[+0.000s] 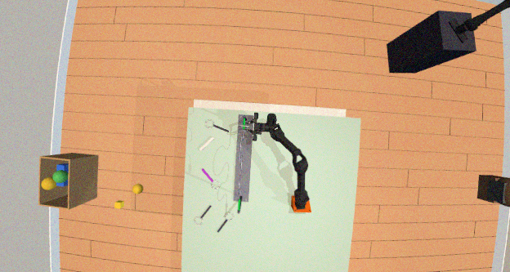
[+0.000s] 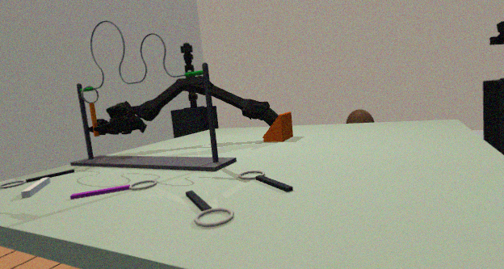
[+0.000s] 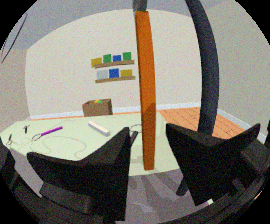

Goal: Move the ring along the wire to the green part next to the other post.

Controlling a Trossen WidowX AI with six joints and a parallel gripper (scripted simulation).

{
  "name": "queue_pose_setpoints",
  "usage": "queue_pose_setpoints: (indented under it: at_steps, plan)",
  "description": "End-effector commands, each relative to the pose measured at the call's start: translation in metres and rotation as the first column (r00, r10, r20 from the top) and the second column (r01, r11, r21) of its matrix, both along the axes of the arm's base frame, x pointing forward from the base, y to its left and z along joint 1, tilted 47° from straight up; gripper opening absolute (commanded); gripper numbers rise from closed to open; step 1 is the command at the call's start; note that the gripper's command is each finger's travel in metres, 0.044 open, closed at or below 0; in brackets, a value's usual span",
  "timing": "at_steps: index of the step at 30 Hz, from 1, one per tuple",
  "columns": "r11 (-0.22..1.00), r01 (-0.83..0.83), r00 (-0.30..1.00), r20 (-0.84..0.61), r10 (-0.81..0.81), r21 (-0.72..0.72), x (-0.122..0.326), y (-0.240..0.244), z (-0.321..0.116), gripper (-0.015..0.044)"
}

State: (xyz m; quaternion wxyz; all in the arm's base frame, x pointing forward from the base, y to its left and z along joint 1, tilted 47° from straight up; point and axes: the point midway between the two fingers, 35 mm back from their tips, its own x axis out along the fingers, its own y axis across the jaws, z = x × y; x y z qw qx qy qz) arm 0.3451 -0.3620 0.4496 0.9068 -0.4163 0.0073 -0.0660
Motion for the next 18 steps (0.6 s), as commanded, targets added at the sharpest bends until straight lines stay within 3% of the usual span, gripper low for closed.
queue_pose_setpoints:
  at_steps: [1, 18]
  plan:
    - [1.0, 0.007, 1.0, -0.005, -0.007, 0.003, 0.008, -0.004, -0.004, 0.016]
    - [1.0, 0.007, 1.0, -0.004, -0.007, 0.004, 0.018, -0.004, -0.004, 0.016]
